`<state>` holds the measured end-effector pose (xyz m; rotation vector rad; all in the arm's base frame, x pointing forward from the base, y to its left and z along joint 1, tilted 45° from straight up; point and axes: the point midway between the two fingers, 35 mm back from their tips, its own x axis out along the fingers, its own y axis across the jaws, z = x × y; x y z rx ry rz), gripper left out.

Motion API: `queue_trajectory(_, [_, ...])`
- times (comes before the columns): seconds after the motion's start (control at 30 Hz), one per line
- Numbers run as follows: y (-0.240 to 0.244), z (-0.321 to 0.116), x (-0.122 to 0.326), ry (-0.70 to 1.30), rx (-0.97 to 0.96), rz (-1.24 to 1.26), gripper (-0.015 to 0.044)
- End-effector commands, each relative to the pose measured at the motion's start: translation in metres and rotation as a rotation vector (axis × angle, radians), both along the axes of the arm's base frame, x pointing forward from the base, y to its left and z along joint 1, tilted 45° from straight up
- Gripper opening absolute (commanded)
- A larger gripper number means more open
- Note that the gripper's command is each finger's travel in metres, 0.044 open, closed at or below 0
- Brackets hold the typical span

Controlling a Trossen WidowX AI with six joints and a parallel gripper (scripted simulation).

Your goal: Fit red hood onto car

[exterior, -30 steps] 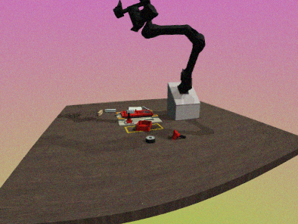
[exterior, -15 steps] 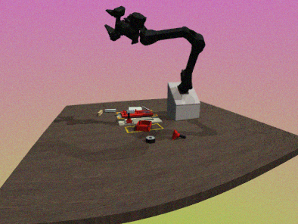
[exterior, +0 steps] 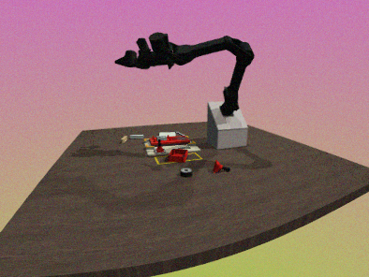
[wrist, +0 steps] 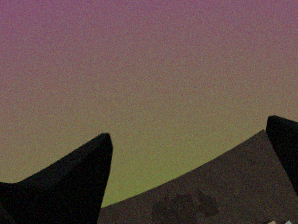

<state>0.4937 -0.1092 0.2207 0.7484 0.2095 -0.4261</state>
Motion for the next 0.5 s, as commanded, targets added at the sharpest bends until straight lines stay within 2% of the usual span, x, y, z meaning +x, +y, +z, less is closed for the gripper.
queue_trajectory(0.0, [0.058, -0.055, -0.014, 0.259, -0.168, 0.354, 0.044])
queue_trajectory(0.23, [0.116, -0.102, -0.047, 0.443, -0.331, 0.78, 0.044])
queue_trajectory(0.47, [0.164, -0.136, -0.091, 0.511, -0.458, 1.211, 0.044])
